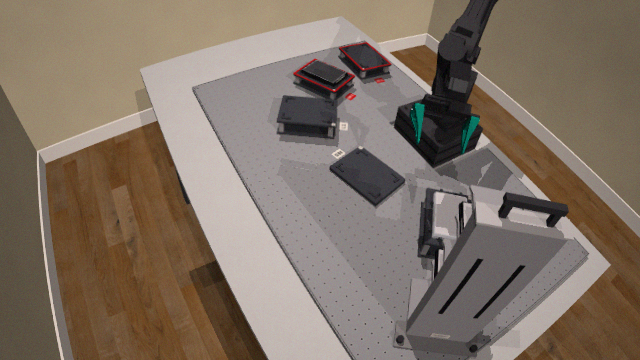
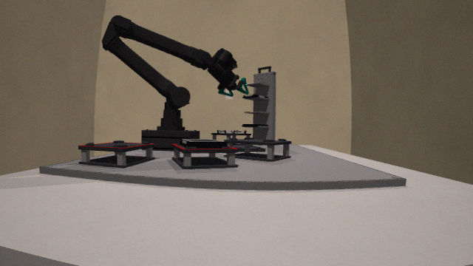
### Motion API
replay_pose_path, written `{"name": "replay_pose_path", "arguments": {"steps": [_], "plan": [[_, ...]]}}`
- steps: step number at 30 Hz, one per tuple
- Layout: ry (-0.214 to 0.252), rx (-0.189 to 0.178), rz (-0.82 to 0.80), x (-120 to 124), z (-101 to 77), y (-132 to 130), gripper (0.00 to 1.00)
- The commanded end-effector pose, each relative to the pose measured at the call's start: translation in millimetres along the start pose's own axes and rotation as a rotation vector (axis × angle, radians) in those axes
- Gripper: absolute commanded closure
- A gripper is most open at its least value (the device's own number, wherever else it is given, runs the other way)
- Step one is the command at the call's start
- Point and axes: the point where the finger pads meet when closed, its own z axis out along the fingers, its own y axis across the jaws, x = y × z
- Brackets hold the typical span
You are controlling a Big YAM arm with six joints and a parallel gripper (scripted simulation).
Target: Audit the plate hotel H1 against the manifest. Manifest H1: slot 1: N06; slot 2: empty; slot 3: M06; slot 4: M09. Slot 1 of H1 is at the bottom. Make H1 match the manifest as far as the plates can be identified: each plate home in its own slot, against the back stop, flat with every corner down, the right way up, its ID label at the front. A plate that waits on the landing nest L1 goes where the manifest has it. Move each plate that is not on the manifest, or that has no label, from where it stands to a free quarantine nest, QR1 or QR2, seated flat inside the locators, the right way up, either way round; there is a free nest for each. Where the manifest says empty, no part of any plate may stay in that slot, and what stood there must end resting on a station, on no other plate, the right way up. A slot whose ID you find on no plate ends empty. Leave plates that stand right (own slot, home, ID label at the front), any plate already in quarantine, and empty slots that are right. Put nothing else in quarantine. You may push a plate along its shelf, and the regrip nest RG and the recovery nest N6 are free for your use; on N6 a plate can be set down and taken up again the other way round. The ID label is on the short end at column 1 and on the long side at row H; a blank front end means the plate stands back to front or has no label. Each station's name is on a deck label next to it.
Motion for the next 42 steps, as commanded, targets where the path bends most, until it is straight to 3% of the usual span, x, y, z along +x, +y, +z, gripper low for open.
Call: {"name": "replay_pose_path", "arguments": {"steps": [1, 9, 18, 21, 25, 26, 42], "plan": [[-0.050, -0.010, 0.020, -19.4, -1.2, 11.1, 0.00], [-0.030, -0.015, 0.027, -19.4, 4.9, 31.1, 0.00], [-0.093, -0.016, 0.031, -58.2, 5.5, 60.3, 0.00], [-0.074, -0.018, 0.034, -47.8, 10.0, 71.1, 0.00], [-0.092, -0.020, 0.038, -59.8, 9.3, 78.1, 0.00], [-0.029, -0.002, 0.042, -18.0, 17.8, 71.8, 0.00], [-0.027, -0.015, 0.034, 23.2, 41.5, 78.6, 0.00]]}}
